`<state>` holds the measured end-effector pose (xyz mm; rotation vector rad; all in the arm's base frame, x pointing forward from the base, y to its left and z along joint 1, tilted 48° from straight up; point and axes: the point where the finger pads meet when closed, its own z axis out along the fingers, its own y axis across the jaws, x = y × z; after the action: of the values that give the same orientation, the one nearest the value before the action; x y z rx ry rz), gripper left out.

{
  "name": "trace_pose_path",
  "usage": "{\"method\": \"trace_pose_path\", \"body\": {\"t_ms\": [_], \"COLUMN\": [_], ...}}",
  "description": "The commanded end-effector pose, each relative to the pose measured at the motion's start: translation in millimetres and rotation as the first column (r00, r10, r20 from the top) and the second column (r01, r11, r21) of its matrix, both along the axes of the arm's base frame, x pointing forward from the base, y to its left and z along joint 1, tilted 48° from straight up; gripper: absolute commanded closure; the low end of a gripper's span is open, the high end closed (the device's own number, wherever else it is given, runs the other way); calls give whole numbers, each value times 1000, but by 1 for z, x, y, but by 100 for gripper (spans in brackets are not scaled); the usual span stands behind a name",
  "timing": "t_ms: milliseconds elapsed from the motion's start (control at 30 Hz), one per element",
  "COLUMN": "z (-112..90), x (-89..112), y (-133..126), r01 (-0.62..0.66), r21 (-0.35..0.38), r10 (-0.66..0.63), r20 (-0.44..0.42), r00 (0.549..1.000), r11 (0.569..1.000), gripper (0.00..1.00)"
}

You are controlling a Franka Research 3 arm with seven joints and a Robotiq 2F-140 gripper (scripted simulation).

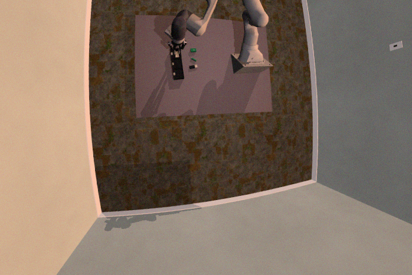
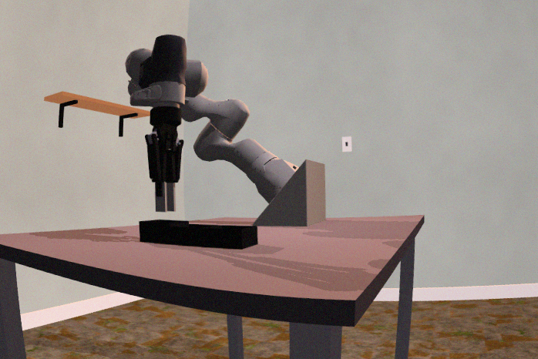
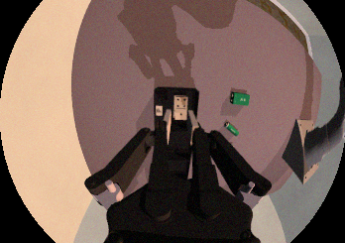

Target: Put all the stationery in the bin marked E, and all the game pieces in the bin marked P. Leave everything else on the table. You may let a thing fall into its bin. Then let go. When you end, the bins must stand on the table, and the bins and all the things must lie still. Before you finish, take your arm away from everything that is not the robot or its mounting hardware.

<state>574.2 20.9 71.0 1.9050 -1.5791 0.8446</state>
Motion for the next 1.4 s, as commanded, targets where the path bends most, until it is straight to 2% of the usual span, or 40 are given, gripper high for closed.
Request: {"method": "trace_pose_path", "body": {"t_ms": [0,167,200,300,567,633,667,900,1100,1200,1233,1367], "z": [1,2,-2,-14,-45,-45,-49,-77,-79,-79,-79,-79], "x": [0,-1,-8,-29,-83,-83,-90,-138,-141,-141,-141,-141], "y": [0,0,3,11,33,33,36,55,56,56,56,56], "r01": [-1,-1,-34,-126,-255,-255,-300,-400,-484,-495,-520,-553], "r21": [-2,-2,-8,-18,-19,-19,-14,5,35,39,50,67], "r10": [1,1,34,122,239,239,278,360,427,435,454,479], "r20": [-5,-5,-42,-141,-289,-289,-336,-444,-530,-539,-562,-594], "r00": [1000,1000,999,983,927,927,900,820,733,721,691,647], "r11": [1000,1000,999,992,967,967,954,917,874,868,853,830], "gripper": [81,81,77,77,77,77,77,77,77,77,77,77]}}
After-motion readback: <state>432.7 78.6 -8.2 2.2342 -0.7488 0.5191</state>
